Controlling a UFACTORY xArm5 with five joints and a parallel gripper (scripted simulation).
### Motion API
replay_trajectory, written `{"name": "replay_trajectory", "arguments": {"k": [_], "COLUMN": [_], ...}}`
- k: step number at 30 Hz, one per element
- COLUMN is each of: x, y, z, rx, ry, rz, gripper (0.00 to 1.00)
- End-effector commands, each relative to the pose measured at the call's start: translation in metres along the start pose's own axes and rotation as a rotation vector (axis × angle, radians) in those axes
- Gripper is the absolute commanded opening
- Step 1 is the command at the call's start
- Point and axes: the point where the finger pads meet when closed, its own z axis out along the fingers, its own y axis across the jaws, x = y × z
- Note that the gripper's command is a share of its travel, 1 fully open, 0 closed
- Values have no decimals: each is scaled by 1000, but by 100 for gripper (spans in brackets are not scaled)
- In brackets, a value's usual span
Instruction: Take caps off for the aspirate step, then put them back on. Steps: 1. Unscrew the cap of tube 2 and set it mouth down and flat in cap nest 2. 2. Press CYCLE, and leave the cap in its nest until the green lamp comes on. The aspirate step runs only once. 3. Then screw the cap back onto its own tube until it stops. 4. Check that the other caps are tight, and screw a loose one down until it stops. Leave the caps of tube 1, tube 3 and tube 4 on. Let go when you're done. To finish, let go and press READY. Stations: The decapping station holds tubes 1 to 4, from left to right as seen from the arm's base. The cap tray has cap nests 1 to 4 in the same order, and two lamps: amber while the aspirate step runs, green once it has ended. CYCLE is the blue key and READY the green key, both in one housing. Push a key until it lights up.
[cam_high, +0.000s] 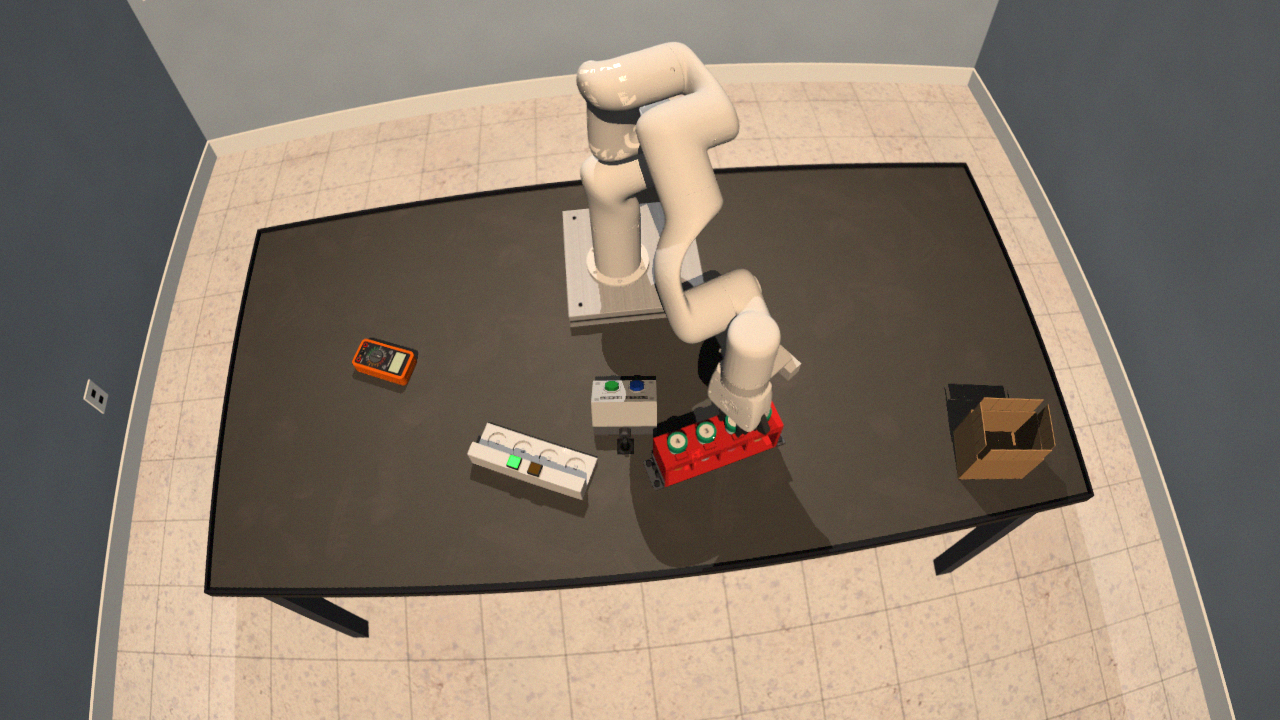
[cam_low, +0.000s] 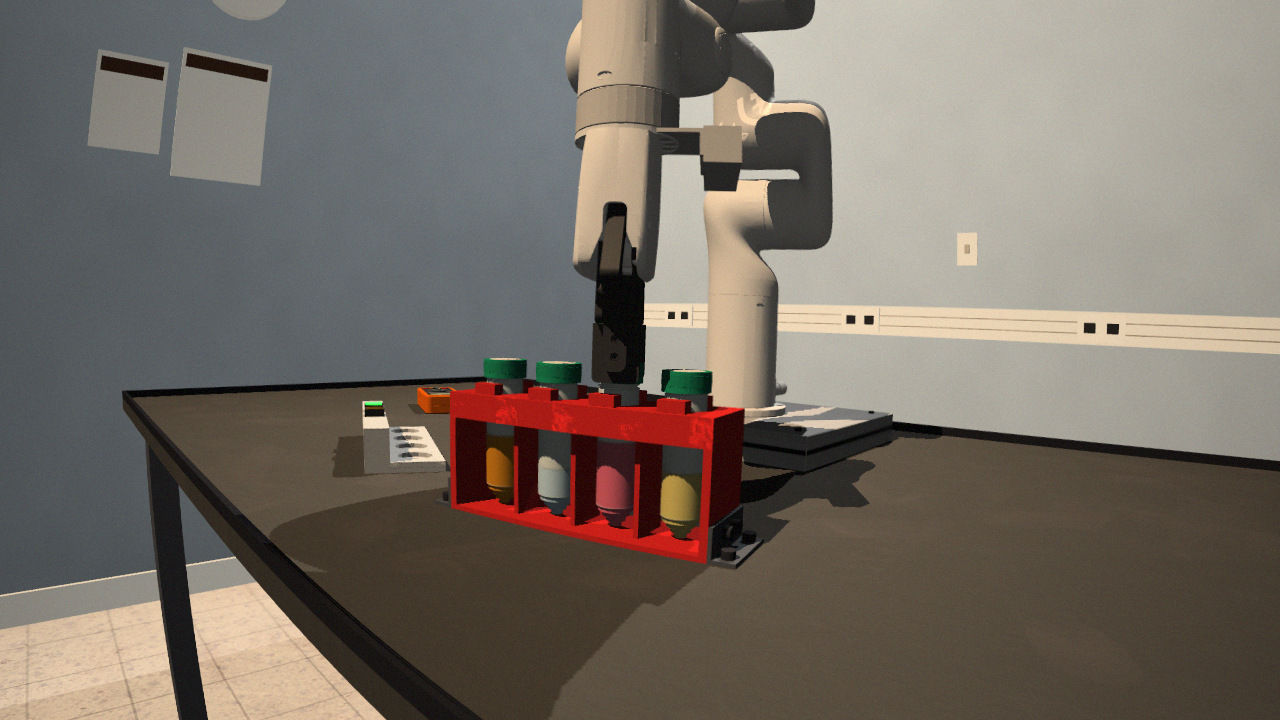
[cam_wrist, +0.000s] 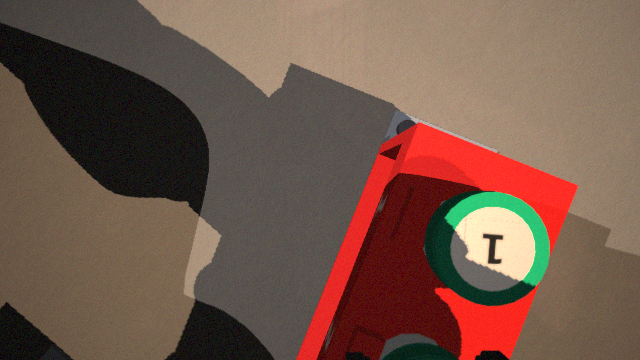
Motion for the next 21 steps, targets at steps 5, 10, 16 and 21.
{"name": "replay_trajectory", "arguments": {"k": [5, 10, 16, 21], "x": [0, 0, 0, 0], "y": [1, 1, 1, 1], "z": [-1, -1, -1, -1], "rx": [-4, -4, -4, -4], "ry": [-1, -1, -1, 0], "rz": [0, 0, 134, 300], "gripper": [0, 0, 0, 0]}}
